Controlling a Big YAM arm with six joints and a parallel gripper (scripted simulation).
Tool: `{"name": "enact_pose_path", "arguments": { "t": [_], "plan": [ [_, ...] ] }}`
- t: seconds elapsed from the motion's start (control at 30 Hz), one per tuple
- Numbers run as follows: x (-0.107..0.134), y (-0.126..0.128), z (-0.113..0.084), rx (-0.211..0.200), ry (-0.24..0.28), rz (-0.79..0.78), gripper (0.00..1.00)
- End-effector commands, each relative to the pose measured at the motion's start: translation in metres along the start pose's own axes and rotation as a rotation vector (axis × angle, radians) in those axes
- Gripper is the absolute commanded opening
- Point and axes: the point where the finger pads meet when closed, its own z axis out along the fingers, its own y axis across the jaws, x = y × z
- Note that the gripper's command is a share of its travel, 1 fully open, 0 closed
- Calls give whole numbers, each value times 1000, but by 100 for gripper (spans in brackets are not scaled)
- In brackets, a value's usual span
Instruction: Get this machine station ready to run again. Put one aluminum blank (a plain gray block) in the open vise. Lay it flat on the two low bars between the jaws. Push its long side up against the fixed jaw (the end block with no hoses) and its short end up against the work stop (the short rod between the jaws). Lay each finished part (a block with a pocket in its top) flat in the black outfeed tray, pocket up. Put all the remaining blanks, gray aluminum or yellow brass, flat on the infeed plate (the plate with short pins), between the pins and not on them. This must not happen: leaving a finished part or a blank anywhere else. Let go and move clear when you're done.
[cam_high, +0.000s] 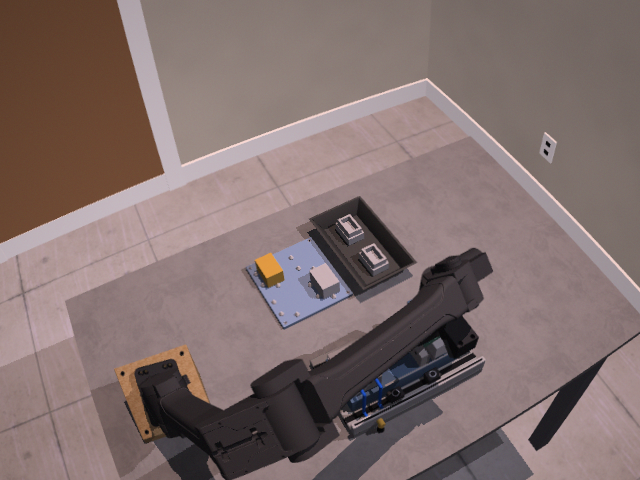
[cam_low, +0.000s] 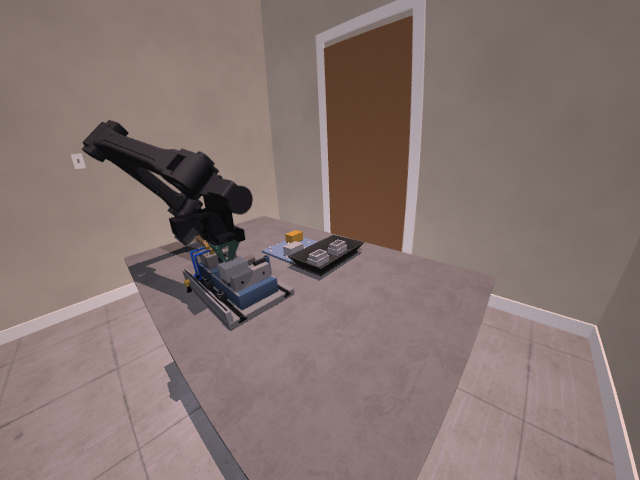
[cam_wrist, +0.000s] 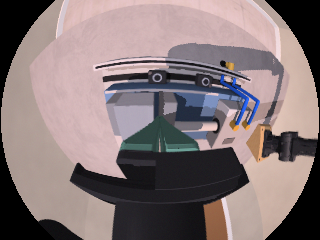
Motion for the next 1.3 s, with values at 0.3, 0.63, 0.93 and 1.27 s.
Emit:
{"name": "enact_pose_path", "arguments": {
  "t": [0.3, 0.63, 0.93, 1.27],
  "plan": [
    [-15, 35, -5, -50, 3, 52, 0],
    [-15, 28, -6, -50, 3, 51, 0],
    [-14, 6, -9, -54, 2, 47, 0],
    [-11, -2, -9, -52, 2, 42, 0]
  ]
}}
